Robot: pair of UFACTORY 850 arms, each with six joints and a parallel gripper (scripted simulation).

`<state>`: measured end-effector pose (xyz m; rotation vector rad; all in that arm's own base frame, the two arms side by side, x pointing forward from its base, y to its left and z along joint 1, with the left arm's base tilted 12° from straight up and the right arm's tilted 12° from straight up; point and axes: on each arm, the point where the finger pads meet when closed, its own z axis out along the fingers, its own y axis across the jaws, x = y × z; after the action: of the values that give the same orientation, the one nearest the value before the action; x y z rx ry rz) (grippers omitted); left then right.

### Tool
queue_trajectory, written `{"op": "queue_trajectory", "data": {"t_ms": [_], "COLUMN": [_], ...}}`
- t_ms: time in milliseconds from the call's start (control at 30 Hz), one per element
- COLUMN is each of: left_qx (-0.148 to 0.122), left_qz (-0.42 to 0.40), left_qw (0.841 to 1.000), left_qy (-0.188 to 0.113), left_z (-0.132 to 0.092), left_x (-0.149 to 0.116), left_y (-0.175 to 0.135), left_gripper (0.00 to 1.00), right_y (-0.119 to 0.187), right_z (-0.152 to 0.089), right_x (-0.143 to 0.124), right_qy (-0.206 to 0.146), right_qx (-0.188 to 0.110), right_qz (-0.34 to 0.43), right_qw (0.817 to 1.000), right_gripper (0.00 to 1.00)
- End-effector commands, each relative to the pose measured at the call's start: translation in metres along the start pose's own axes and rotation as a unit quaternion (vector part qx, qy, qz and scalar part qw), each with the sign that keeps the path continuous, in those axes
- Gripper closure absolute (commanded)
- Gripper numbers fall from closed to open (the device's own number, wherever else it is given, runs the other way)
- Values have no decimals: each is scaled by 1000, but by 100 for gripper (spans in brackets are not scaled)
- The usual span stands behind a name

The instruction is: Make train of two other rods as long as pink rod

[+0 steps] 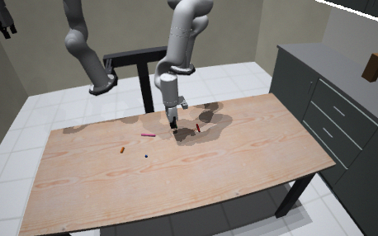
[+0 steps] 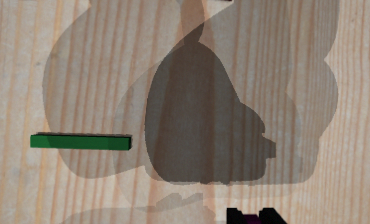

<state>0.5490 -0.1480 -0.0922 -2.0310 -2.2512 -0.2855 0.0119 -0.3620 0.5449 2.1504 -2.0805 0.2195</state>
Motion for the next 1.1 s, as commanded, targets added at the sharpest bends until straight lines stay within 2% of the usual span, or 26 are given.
{"op": "queue_trajectory", "data": {"t_ms": [0,367,467,800,867,967,1067], "left_qx": [2,1,-4,-1,-1,2,2], "left_qz": [0,4,35,103,103,125,125], "left_qw": [1000,1000,999,995,995,992,992], "left_qy": [0,1,6,4,4,-1,-1], "left_z": [-13,-13,-11,-12,-12,-14,-14], "left_x": [0,-3,-29,-88,-88,-107,-108], "left_y": [1,4,33,76,76,85,86], "left_gripper": [94,94,94,94,94,94,94], "right_y": [0,0,0,0,0,0,0], "right_z": [-1,-1,-1,-1,-1,-1,-1], "right_x": [0,0,0,0,0,0,0], "right_qy": [1,1,1,1,1,1,1], "right_qx": [0,0,0,0,0,0,0], "right_qz": [0,0,0,0,0,0,0], "right_qw": [1000,1000,1000,1000,1000,1000,1000], "right_gripper": [0,0,0,0,0,0,0]}}
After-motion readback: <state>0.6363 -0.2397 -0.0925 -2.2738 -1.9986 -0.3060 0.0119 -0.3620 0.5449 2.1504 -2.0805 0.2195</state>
